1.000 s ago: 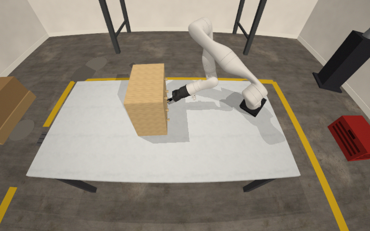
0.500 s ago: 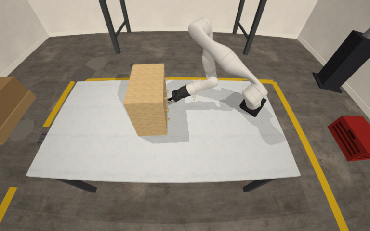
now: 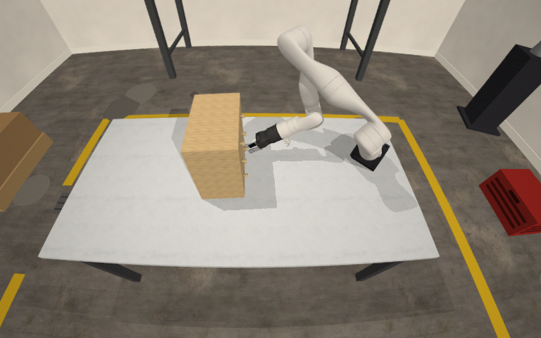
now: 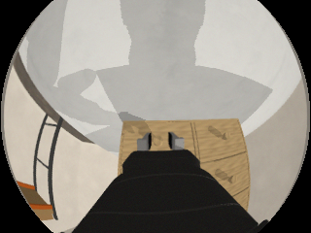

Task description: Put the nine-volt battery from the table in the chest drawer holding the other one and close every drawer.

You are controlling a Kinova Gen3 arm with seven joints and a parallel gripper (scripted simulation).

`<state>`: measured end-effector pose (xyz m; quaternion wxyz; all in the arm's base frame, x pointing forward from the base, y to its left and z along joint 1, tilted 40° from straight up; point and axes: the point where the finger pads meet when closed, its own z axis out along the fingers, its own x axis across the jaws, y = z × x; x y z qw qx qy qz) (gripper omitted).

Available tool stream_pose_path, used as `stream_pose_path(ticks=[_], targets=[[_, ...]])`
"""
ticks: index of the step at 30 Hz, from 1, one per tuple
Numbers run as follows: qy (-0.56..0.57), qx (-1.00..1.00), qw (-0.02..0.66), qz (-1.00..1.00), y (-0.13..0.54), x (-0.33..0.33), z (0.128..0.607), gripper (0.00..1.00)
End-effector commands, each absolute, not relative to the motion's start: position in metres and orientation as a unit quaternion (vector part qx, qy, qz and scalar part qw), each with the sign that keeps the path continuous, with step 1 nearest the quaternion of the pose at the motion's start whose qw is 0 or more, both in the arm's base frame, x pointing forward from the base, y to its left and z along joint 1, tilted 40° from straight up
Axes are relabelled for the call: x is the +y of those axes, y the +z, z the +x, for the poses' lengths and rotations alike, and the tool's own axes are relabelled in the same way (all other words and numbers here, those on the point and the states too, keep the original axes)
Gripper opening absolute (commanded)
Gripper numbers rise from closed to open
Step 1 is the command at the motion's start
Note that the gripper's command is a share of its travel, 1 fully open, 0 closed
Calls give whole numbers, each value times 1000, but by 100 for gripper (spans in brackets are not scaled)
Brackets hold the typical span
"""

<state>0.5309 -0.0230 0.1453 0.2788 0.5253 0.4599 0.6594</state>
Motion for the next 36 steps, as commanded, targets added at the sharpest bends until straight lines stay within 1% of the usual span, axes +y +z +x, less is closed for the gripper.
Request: stream_pose_path(ticks=[1,11,24,34,36], targets=[[658,456,276,531,139,-25,525,67],[658,456,276,531,130,-26,507,67],[658,456,276,531,130,-28,502,67],[658,456,276,531,145,-47,468,67],[658,456,276,531,145,-47,468,67]])
